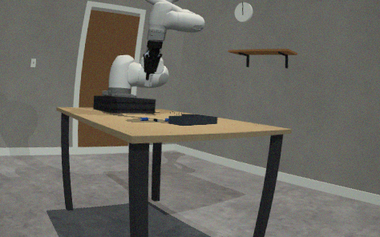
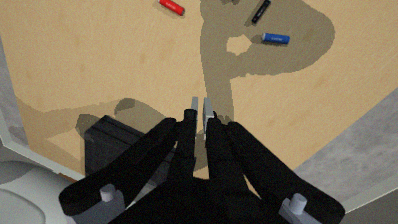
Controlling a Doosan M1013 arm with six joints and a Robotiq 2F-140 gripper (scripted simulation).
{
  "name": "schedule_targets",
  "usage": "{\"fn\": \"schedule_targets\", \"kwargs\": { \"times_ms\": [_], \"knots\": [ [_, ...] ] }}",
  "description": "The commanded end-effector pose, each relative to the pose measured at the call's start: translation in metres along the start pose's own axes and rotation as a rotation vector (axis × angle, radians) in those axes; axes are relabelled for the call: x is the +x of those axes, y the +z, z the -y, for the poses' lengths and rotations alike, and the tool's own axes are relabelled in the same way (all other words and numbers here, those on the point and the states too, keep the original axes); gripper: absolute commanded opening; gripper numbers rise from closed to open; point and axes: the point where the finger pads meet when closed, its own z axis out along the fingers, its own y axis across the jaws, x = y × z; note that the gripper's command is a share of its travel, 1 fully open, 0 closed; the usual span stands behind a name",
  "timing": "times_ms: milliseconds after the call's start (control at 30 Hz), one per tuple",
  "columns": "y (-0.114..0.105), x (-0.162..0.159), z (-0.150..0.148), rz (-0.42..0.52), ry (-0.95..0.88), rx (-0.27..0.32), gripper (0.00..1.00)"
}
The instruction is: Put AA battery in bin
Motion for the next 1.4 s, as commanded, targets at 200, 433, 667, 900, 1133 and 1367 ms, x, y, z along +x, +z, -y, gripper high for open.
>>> {"fn": "schedule_targets", "kwargs": {
  "times_ms": [200, 433, 667, 900, 1133, 1367],
  "knots": [
    [-0.018, 0.045, 0.001, -0.088, 0.168, -0.072, 0.05],
    [-0.035, 0.082, 0.006, -0.168, 0.29, -0.106, 0.05],
    [-0.05, 0.112, 0.013, -0.225, 0.371, -0.119, 0.05],
    [-0.05, 0.112, 0.013, -0.225, 0.371, -0.119, 0.05],
    [-0.035, 0.138, -0.001, -0.216, 0.238, -0.133, 0.05],
    [-0.008, 0.184, -0.025, -0.216, 0.238, -0.133, 0.05]
  ]
}}
